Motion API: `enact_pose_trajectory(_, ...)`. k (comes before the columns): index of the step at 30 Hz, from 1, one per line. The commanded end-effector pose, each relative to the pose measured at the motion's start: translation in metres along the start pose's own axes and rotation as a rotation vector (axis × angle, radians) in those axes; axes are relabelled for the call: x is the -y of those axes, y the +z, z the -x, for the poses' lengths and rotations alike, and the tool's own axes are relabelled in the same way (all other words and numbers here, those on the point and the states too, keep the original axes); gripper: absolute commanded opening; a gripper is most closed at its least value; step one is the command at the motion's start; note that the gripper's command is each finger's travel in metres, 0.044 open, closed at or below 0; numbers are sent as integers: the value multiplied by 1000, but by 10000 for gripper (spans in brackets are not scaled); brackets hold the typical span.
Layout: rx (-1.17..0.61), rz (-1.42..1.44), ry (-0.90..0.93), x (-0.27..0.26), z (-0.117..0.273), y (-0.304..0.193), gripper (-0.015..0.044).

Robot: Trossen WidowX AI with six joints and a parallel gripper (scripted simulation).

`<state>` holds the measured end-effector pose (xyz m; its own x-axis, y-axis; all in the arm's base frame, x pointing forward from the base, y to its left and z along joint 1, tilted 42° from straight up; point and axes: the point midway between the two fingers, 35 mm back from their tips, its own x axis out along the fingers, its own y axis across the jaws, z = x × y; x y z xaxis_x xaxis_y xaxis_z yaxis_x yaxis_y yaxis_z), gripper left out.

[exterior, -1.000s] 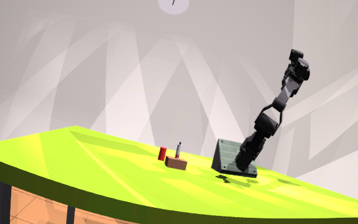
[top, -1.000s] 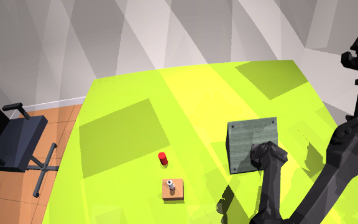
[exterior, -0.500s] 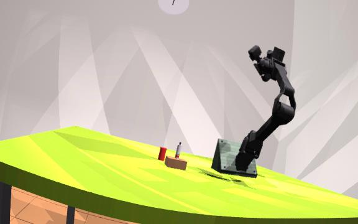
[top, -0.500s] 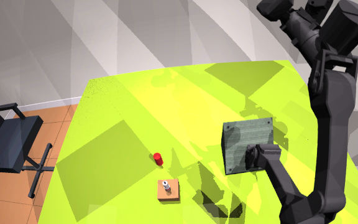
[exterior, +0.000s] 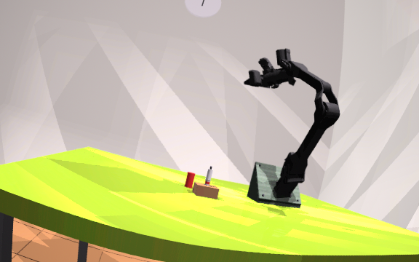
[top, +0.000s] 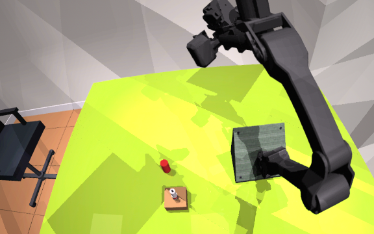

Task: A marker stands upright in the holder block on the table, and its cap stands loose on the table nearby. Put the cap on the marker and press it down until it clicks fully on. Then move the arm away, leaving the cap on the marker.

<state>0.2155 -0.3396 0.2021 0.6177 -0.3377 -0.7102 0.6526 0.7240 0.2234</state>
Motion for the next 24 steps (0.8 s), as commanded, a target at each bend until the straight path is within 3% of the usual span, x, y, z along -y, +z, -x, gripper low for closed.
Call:
enact_pose_trajectory(1,-178,321,187,-55,-45,-25,243)
enact_pose_trajectory(7,-344,634,399,-118,-82,-63,243)
enact_pose_trajectory(12,-452,991,679,-176,-102,-107,243)
enact_pose_trajectory(24,-500,1544,1308,-267,-104,-199,243)
